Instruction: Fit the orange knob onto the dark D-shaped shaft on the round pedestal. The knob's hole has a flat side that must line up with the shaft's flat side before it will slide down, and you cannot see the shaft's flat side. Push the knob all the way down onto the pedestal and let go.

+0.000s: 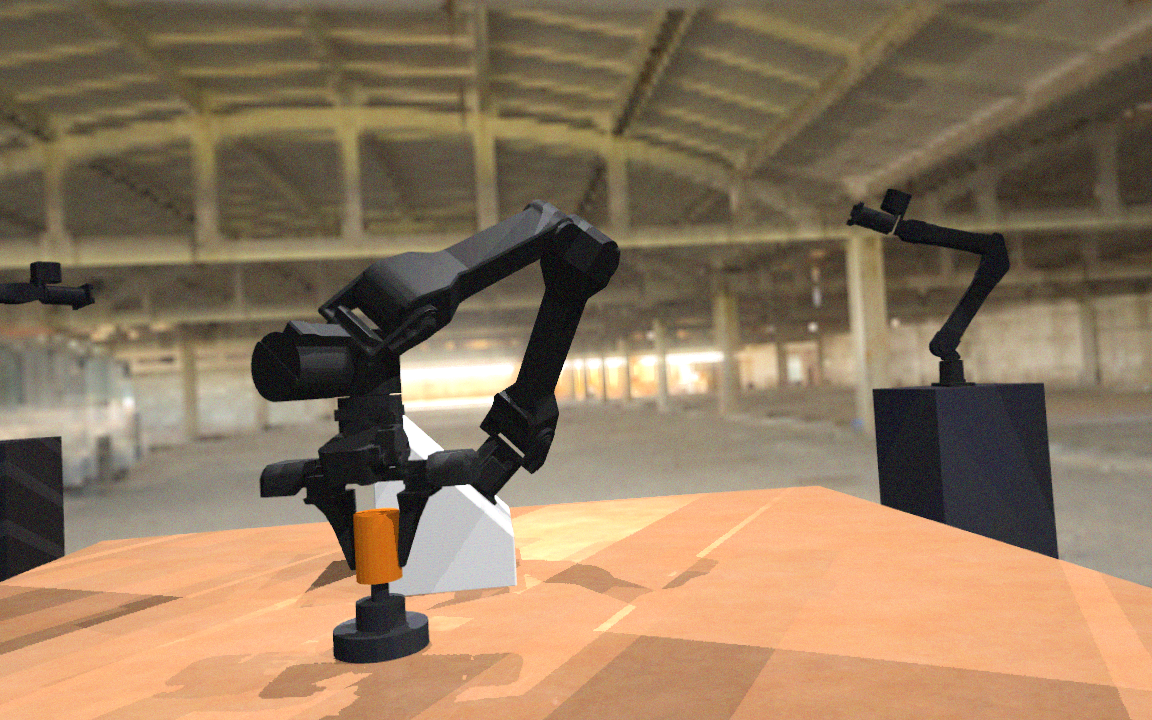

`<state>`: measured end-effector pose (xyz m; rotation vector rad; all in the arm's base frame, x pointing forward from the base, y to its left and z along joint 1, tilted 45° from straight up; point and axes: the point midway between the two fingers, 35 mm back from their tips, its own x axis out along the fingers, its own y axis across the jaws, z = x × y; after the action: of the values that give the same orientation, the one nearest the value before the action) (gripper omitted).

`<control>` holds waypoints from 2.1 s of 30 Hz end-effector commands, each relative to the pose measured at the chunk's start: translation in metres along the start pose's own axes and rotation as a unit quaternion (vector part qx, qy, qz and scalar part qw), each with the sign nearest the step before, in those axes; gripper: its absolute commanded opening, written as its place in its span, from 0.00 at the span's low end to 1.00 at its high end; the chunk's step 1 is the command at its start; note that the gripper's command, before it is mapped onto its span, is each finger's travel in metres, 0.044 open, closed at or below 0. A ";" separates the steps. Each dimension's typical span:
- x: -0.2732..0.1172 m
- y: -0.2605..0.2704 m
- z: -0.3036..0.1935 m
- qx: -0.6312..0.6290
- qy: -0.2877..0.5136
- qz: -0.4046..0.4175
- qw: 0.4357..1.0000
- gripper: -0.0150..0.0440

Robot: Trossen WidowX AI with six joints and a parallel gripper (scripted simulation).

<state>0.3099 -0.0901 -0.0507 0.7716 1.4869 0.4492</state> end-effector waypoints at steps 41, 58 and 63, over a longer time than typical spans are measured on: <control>0.000 -0.001 0.000 0.105 -0.002 -0.001 0.995 0.25; 0.002 0.000 0.001 0.105 -0.002 -0.001 0.995 0.25; 0.001 0.000 0.000 0.105 -0.002 -0.001 0.995 0.25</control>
<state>0.3109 -0.0897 -0.0513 0.9312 1.5465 0.2947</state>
